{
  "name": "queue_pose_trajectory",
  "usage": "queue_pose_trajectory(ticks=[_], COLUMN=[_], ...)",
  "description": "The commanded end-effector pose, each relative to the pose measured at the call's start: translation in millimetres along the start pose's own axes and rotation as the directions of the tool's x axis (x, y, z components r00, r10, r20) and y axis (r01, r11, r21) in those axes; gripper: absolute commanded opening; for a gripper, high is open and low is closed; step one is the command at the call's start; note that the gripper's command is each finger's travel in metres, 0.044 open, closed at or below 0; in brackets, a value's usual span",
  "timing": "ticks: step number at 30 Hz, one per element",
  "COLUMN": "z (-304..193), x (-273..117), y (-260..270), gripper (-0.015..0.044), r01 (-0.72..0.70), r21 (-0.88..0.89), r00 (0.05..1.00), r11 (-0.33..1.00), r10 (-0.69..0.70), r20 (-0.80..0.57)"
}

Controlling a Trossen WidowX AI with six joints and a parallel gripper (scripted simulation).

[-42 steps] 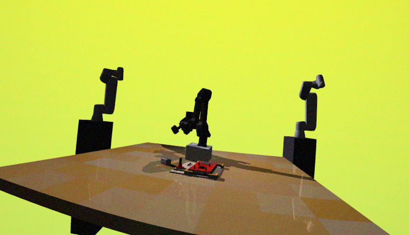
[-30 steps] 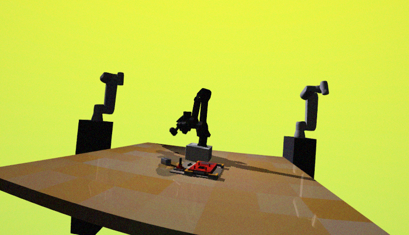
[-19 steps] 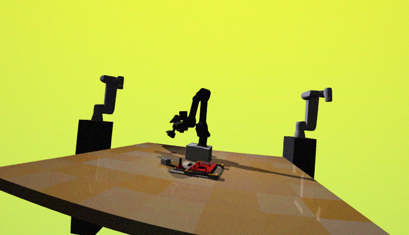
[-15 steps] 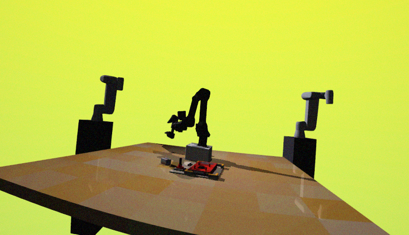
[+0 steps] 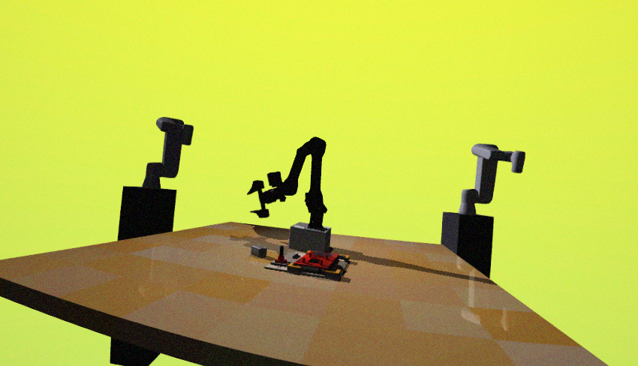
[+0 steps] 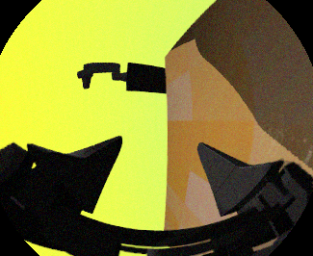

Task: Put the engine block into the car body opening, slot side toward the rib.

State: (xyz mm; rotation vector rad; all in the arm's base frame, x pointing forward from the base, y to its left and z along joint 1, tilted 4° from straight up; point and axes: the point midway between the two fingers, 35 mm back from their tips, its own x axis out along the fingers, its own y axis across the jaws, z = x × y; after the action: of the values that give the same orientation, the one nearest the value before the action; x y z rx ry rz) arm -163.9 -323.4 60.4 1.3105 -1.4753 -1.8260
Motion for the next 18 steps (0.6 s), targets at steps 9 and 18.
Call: queue_pose_trajectory(ticks=[9, 18], z=[-46.9, -82.0], x=[9.6, 10.2], y=[-8.8, -18.5], gripper=[0.044, 0.044], r01=[0.047, 0.042], r21=[-0.279, -0.525], r00=[0.988, 0.964], r11=[0.959, 0.85], r10=[-0.086, -0.171], r20=[-0.128, -0.201])
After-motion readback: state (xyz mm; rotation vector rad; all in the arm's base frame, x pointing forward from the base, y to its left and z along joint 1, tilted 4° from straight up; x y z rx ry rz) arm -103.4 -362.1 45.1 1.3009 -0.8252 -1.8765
